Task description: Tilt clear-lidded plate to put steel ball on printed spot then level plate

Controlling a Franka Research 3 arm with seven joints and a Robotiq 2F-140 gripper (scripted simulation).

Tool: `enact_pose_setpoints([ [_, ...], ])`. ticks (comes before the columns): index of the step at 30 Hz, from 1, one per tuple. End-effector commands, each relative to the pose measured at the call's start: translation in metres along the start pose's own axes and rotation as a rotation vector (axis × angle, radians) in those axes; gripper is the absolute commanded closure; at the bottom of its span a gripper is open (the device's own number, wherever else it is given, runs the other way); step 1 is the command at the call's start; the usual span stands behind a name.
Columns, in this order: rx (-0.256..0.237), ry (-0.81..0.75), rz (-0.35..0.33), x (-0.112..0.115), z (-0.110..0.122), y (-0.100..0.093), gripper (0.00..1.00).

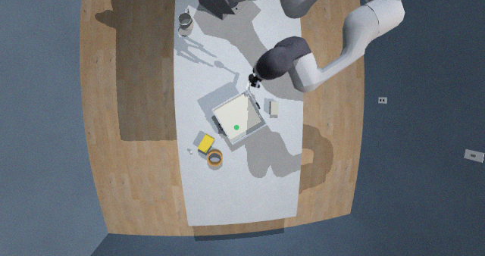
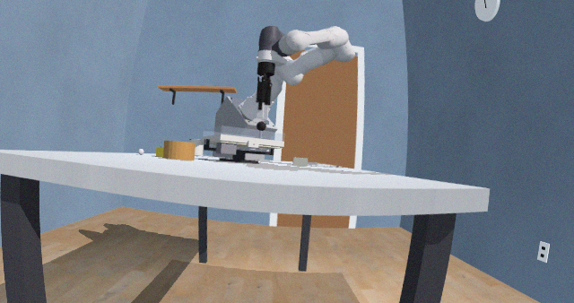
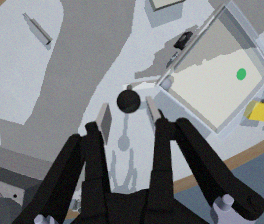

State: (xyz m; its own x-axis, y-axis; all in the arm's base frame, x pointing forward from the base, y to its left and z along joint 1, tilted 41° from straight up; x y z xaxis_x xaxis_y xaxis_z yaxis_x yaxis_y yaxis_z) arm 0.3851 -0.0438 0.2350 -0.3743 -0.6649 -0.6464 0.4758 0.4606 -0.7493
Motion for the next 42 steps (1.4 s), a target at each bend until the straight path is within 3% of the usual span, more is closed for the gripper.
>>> enact_pose_setpoints([
  [1,0.005,0.008,-0.002,0.001,0.001,0.0,0.64],
  [42,0.004,0.009,-0.002,0.001,0.001,0.013,0.64],
])
Point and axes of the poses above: the point where the finger pads meet when closed, its own y axis out along the fingers, its own z axis across the jaws, x = y × z, the point moved 5 cm from there along -y, back along the fingers, and after that the axes turned 10 degrees about y, right-handed, at the moved point
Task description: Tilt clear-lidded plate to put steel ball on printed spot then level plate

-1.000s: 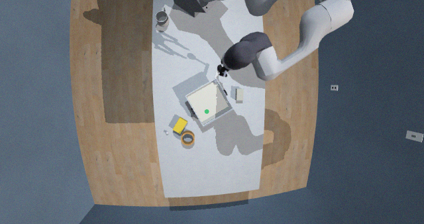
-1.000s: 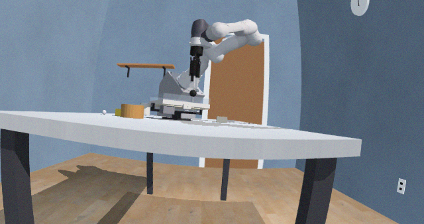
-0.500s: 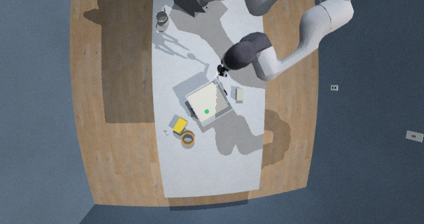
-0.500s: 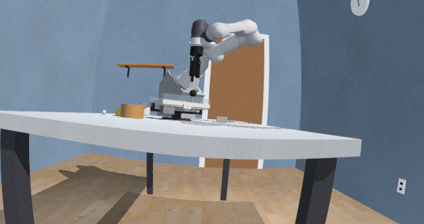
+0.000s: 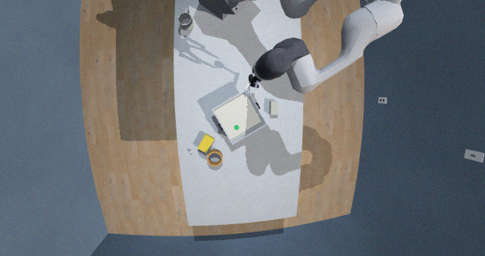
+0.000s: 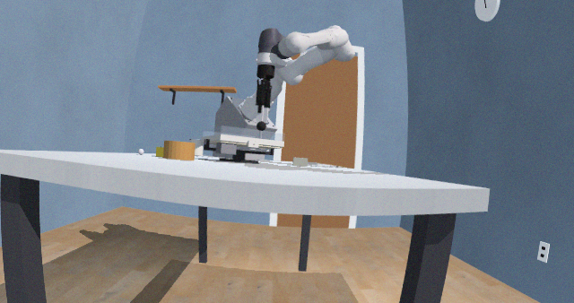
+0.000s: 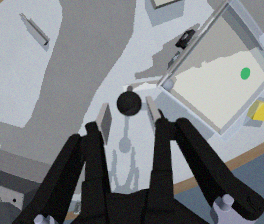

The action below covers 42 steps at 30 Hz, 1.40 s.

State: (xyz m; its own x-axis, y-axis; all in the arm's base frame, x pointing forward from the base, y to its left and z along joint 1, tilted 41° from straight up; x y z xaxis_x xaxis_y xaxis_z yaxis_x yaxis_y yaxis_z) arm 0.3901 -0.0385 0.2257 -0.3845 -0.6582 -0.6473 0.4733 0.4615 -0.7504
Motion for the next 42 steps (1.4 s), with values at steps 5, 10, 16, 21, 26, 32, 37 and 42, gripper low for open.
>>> enact_pose_setpoints([
  [5,0.006,-0.004,-0.001,0.001,0.002,0.005,0.64],
  [10,0.006,-0.004,-0.001,0.001,0.002,0.009,0.64],
  [16,0.006,-0.004,-0.001,0.001,0.002,0.012,0.64],
  [21,0.006,-0.004,-0.001,0.001,0.002,0.013,0.64],
  [26,0.006,-0.004,-0.001,0.001,0.002,0.014,0.64],
  [32,0.006,-0.004,-0.001,0.001,0.002,0.015,0.64],
  [37,0.006,-0.004,-0.001,0.001,0.002,0.015,0.64],
  [42,0.006,-0.004,-0.001,0.001,0.002,0.015,0.64],
])
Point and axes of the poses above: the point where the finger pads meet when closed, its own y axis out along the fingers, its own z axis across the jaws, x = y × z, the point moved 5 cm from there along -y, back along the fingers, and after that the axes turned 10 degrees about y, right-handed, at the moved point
